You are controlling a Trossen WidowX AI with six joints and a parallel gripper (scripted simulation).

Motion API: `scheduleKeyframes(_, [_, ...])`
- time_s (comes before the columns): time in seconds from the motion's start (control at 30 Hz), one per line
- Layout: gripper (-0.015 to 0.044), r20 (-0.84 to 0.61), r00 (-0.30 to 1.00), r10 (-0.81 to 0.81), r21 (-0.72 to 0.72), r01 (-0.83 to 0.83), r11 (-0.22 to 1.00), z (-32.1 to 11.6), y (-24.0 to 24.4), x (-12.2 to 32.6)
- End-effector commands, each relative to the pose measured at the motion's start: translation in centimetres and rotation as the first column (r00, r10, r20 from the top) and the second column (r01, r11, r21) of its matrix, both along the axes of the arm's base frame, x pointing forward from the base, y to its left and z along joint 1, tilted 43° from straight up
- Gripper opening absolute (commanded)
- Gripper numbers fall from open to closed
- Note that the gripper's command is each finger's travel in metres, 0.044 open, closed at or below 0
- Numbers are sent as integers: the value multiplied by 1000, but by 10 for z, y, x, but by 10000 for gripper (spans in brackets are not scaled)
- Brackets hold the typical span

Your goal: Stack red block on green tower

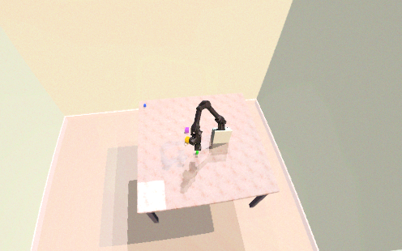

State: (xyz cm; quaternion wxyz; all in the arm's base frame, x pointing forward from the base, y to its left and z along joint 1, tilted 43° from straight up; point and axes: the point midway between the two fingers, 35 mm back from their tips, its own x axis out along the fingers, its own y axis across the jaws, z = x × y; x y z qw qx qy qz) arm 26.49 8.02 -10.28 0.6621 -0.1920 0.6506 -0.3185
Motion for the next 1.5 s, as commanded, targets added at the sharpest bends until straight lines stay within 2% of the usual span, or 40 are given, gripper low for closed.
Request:
scheduleKeyframes(0.0, [0, 8, 1000, -7, 1, 7, 1000, -8, 1, -1])
scheduleKeyframes(0.2, [0, 8, 1000, -7, -1, 7, 1000, -36, -25, -3])
scheduleKeyframes(0.67, [0, 8, 1000, -7, -3, 7, 1000, -62, -47, -5])
scheduleKeyframes(1.47, [0, 8, 1000, -7, -3, 7, 1000, -63, -48, -5])
